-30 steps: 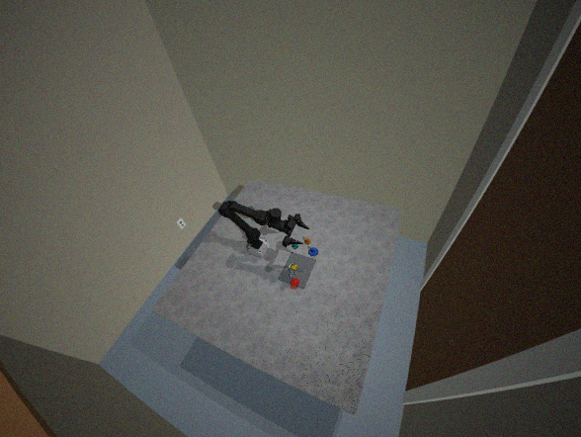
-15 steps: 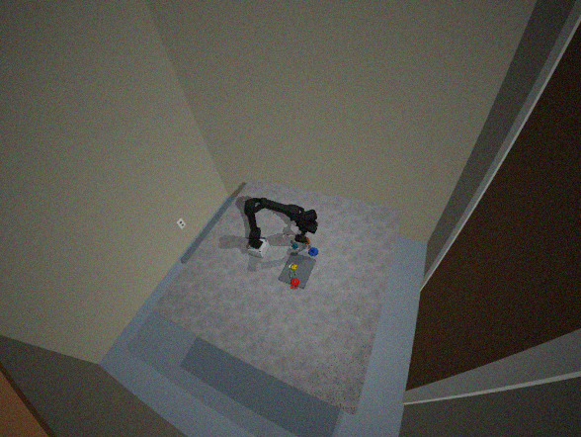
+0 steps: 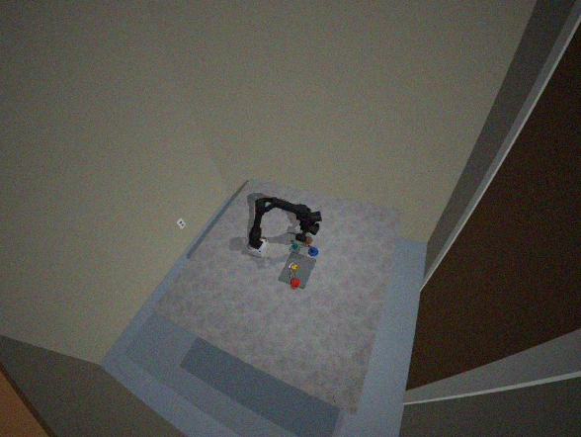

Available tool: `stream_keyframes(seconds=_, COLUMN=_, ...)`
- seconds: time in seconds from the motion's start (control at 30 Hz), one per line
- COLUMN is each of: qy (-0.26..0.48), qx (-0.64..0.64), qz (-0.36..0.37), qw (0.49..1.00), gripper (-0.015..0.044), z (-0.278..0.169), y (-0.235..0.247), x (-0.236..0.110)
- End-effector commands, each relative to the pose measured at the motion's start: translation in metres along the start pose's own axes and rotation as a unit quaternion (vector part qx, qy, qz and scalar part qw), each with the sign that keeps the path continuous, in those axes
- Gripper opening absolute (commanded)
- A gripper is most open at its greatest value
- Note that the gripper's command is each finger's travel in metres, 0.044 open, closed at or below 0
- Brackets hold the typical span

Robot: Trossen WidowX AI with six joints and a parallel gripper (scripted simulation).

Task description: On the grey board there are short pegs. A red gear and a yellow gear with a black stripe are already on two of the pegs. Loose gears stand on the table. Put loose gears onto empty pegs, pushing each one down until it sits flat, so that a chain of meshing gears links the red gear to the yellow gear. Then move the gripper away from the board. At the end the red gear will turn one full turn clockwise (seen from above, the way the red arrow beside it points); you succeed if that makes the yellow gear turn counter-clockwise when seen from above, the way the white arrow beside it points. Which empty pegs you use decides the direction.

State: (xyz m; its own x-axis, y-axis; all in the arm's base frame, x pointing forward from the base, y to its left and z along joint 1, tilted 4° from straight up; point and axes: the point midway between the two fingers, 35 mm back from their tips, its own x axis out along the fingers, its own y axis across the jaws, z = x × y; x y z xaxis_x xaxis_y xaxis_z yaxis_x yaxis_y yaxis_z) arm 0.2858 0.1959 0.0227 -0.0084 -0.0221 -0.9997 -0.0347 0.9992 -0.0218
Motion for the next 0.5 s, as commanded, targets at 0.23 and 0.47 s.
stream_keyframes(seconds=0.23, qy=0.006, qx=0.003, qz=-0.001, qw=1.0, gripper=0.044, z=-0.002, y=0.0, x=0.016)
stream_keyframes(seconds=0.47, qy=0.006, qx=0.003, qz=-0.001, qw=1.0, gripper=0.044, z=-0.002, y=0.0, x=0.028)
